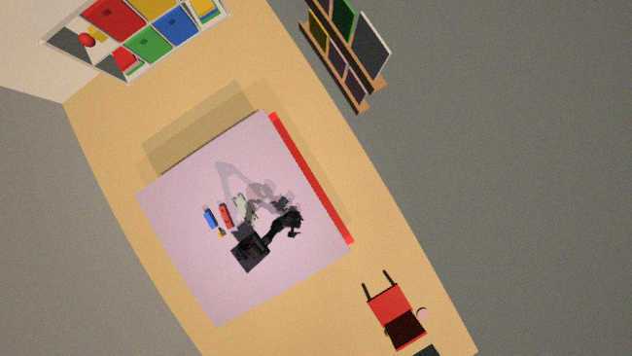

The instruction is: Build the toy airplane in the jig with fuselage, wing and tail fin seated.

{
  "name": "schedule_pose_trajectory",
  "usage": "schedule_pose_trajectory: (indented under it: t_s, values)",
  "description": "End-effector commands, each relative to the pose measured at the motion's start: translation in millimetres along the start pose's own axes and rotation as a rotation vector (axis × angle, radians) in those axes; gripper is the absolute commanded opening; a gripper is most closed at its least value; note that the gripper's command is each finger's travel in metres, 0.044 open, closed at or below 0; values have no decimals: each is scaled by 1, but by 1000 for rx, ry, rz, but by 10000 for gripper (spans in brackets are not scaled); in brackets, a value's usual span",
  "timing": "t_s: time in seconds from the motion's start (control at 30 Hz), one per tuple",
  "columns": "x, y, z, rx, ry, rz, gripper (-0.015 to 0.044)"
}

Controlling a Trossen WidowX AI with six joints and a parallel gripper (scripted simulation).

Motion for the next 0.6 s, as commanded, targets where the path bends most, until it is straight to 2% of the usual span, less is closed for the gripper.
schedule_pose_trajectory:
  t_s: [0.0,0.13,0.33,0.57]
  values:
    - [39,31,-13,50,38,160,440]
    - [76,75,-29,111,114,344,440]
    - [105,138,-67,198,226,524,440]
    - [117,213,-124,286,489,720,440]
Point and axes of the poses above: the point midway between the two fingers, 35 mm back from their tips, its own y axis back along the fingers, its own x axis across the jaws, z = x × y, the point moved 5 cm from there along y, back along the fingers, and after that the axes turned 6 degrees about y, right-handed, at the moved point
